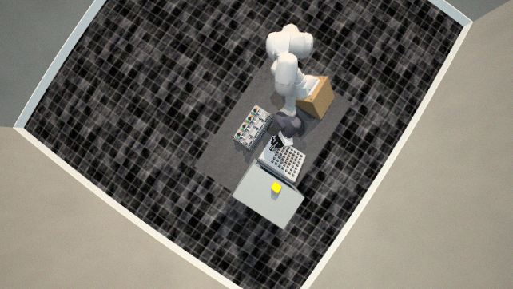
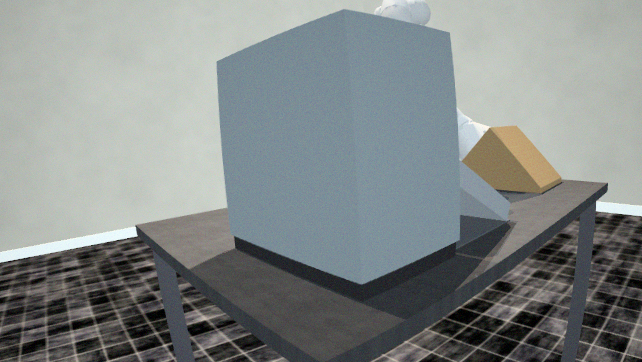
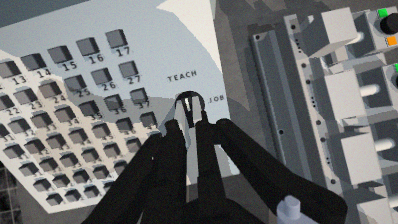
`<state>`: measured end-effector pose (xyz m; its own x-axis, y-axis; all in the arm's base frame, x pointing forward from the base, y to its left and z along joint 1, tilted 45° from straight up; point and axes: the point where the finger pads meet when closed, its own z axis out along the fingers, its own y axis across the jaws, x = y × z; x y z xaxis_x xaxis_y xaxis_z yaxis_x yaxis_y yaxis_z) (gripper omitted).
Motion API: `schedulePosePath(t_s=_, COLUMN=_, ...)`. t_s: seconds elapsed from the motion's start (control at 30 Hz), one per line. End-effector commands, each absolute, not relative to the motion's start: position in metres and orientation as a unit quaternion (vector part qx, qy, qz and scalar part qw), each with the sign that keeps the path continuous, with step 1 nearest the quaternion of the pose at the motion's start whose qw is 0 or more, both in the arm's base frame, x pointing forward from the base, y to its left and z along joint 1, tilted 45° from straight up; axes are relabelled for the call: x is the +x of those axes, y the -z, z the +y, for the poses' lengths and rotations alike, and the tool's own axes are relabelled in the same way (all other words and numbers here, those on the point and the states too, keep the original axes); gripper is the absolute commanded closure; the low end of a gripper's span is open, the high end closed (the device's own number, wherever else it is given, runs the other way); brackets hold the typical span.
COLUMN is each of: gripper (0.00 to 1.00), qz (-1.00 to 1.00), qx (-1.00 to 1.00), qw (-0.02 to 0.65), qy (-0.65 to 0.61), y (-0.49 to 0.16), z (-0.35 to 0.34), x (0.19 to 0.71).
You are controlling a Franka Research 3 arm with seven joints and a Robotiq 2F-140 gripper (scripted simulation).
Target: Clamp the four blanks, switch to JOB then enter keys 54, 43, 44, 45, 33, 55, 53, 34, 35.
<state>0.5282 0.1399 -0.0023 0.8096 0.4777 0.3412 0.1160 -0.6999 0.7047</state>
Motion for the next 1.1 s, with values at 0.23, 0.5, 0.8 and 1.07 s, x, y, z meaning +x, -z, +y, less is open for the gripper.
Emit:
schedulePosePath(t_s=0.23, gripper=1.0, qz=0.167, qx=0.885, qw=0.348, qy=-0.26, y=0.0023, z=0.1401, x=0.5292)
schedulePosePath(t_s=0.5, gripper=1.0, qz=0.167, qx=0.885, qw=0.348, qy=-0.26, y=0.0023, z=0.1401, x=0.5292)
schedulePosePath(t_s=0.8, gripper=1.0, qz=0.165, qx=0.885, qw=0.348, qy=-0.261, y=0.0023, z=0.1401, x=0.5292)
schedulePosePath(t_s=1.07, gripper=1.0, qz=0.153, qx=0.888, qw=0.344, qy=-0.265, y=0.0023, z=0.1401, x=0.5292)
